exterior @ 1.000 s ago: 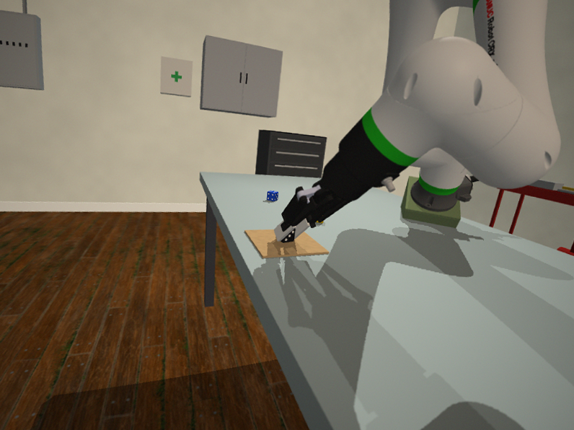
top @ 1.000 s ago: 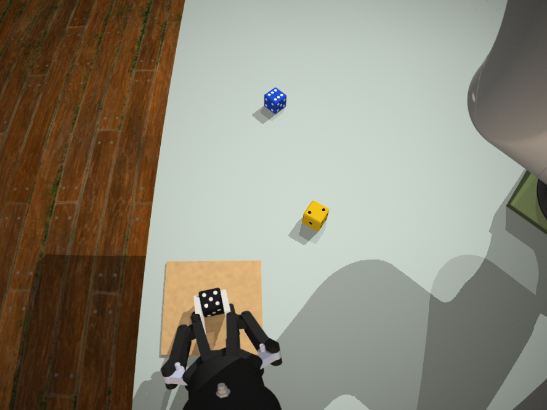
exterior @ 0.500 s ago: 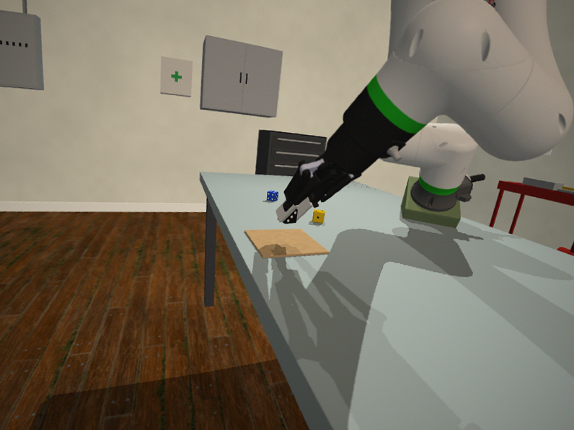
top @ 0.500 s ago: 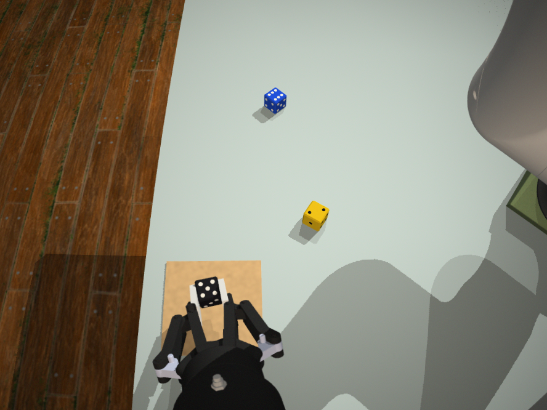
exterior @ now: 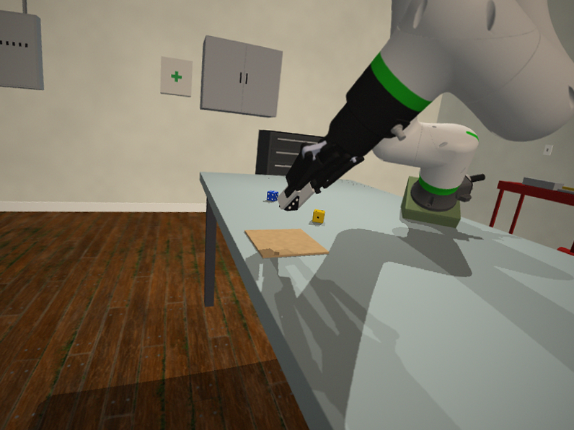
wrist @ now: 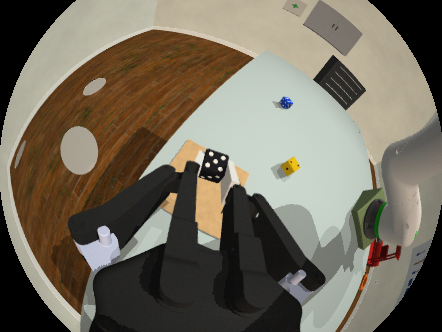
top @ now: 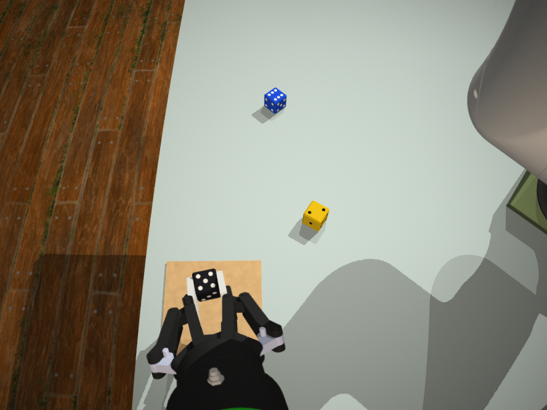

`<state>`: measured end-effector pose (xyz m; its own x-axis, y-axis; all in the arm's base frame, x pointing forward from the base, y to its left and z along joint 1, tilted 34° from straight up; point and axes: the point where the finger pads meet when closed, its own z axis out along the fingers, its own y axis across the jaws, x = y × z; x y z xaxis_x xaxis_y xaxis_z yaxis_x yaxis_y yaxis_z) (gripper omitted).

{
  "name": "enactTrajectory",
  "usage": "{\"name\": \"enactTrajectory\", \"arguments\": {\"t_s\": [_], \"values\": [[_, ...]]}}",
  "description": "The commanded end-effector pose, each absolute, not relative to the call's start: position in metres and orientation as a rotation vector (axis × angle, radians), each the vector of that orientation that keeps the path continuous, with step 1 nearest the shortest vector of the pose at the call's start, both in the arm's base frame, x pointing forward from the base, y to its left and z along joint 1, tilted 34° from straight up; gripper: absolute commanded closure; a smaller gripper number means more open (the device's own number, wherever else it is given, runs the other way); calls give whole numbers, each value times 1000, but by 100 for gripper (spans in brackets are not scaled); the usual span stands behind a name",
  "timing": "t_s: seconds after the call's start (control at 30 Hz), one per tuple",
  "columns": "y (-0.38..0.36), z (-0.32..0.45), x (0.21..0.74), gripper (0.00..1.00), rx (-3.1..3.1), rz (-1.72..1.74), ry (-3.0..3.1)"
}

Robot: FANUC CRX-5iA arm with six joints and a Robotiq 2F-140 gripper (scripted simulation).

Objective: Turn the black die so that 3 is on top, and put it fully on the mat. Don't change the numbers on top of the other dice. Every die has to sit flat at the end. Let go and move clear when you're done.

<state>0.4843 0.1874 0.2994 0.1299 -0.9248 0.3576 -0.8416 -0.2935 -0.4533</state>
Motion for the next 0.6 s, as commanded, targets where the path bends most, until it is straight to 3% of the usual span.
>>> {"name": "enactTrajectory", "arguments": {"t_s": [0.0, 0.23, 0.57], "values": [[187, 300, 484, 76, -2250, -886, 1775], [187, 299, 484, 76, -2254, -863, 1771], [184, 300, 485, 76, -2246, -564, 1660]]}}
